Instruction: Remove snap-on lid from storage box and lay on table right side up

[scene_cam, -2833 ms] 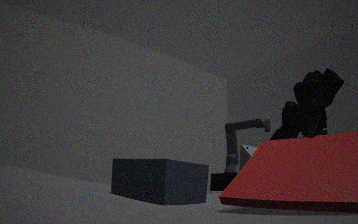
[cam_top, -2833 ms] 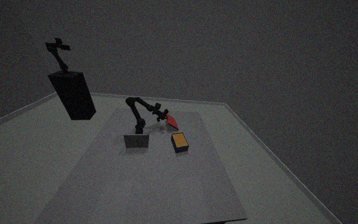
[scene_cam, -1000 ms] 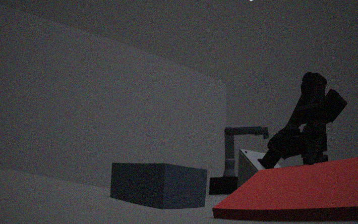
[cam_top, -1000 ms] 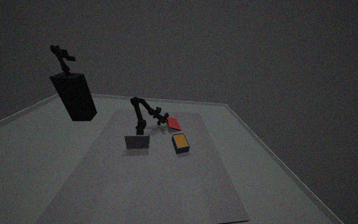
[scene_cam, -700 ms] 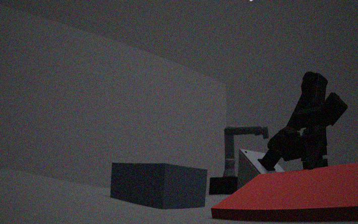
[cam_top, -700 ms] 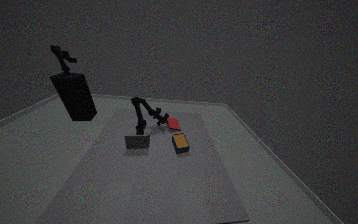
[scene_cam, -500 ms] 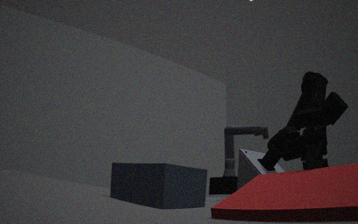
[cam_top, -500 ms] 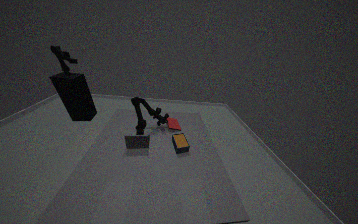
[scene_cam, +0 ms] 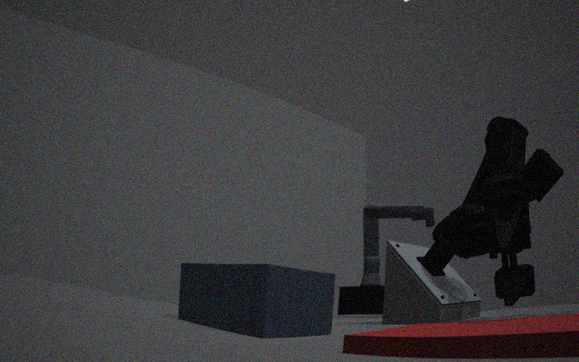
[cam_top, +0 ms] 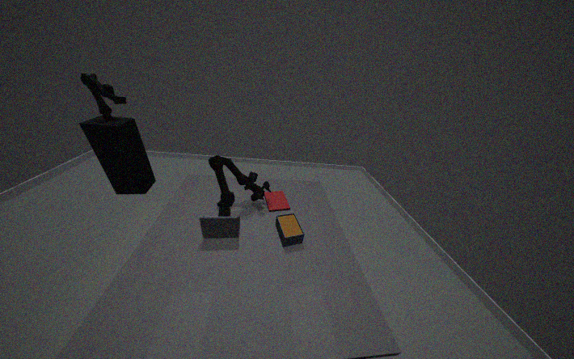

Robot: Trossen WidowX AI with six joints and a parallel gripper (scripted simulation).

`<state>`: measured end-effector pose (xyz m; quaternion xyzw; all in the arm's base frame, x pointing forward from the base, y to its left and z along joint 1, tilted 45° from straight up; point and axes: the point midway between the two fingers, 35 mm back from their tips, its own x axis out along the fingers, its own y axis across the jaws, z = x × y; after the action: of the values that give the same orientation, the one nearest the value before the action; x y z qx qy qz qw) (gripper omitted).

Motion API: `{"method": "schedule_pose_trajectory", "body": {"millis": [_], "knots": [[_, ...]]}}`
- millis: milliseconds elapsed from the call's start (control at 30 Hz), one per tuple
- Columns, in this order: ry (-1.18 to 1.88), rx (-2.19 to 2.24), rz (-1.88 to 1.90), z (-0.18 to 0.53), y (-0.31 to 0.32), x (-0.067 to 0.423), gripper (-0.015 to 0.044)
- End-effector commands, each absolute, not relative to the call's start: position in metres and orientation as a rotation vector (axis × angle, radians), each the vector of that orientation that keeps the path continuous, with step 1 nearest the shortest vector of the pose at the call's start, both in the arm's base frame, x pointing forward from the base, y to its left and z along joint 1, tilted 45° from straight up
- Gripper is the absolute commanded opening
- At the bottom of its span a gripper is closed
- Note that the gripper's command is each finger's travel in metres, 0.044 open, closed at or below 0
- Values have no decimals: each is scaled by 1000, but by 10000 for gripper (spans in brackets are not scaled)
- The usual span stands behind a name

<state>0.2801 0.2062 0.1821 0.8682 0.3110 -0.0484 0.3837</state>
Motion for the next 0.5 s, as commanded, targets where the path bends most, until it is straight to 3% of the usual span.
{"method": "schedule_pose_trajectory", "body": {"millis": [0,467], "knots": [[796,2210,-137,177,205,271,440],[797,2211,-139,172,204,243,440]]}}
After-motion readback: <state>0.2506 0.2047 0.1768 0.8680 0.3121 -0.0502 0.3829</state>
